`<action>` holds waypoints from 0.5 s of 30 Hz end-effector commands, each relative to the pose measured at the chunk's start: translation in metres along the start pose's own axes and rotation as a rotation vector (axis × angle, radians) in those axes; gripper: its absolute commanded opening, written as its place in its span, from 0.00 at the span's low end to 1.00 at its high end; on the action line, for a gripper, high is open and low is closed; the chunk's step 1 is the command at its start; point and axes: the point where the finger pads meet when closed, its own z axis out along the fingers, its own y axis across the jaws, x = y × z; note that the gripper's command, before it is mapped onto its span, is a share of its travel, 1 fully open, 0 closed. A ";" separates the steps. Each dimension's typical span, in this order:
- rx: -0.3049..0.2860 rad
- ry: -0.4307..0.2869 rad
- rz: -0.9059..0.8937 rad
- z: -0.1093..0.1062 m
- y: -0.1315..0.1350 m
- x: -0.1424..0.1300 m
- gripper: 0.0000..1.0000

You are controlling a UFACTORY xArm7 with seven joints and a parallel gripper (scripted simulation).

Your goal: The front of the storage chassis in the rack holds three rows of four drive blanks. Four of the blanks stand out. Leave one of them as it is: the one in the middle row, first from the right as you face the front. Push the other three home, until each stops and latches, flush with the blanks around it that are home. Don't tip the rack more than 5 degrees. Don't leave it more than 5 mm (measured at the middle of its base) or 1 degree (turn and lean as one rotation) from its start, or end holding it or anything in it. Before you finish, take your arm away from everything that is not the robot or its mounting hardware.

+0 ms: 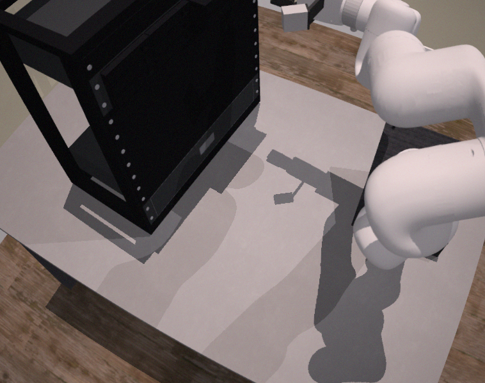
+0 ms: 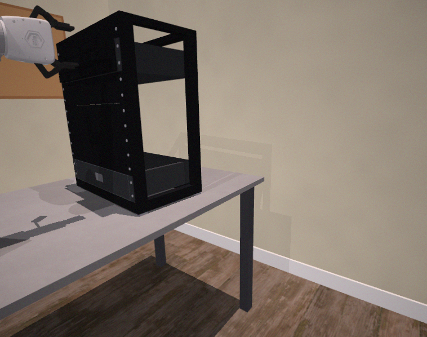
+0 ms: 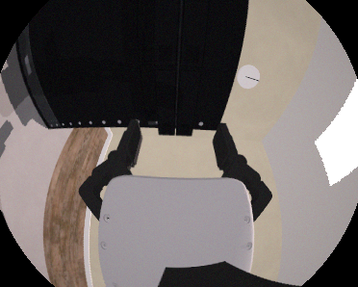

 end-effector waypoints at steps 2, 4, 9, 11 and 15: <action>-0.003 0.000 -0.002 0.000 0.002 0.000 1.00; -0.003 0.000 -0.002 0.000 0.002 0.000 1.00; -0.003 0.000 -0.002 0.000 0.002 0.000 0.00; -0.003 0.000 -0.002 0.000 0.002 0.000 0.00; -0.003 0.000 -0.002 0.000 0.002 0.000 0.00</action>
